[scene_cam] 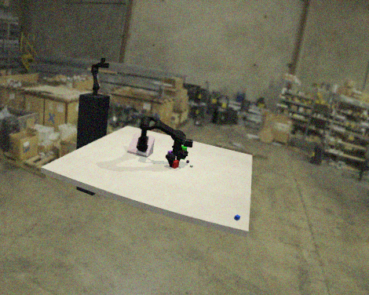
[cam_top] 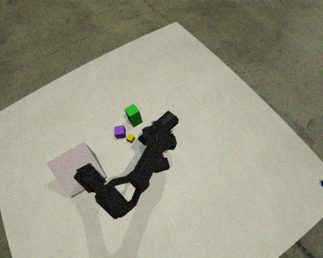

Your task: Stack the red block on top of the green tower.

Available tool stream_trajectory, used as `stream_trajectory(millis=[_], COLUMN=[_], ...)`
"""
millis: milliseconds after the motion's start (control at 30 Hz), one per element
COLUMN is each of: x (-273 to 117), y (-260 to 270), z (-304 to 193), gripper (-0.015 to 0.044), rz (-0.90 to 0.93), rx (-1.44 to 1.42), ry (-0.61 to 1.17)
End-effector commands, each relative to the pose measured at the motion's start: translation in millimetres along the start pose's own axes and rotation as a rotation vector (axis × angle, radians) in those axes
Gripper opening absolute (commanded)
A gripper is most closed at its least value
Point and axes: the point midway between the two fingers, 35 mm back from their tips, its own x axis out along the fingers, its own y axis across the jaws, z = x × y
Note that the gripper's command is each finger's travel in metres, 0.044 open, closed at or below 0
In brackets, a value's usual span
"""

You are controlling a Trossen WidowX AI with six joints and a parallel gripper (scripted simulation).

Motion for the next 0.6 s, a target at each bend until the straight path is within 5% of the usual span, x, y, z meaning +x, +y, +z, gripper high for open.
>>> stream_trajectory(millis=[0, 367, 567], x=[2.6, 2.1, 2.1], y=[-0.4, -0.5, -0.5], z=[-1.0, -1.0, -1.0], gripper=[0.0440, 0.0440, 0.0282], rz=[-0.004, -0.001, -0.001], rx=[-0.007, -0.002, -0.002], ry=[0.001, 0.002, 0.002])
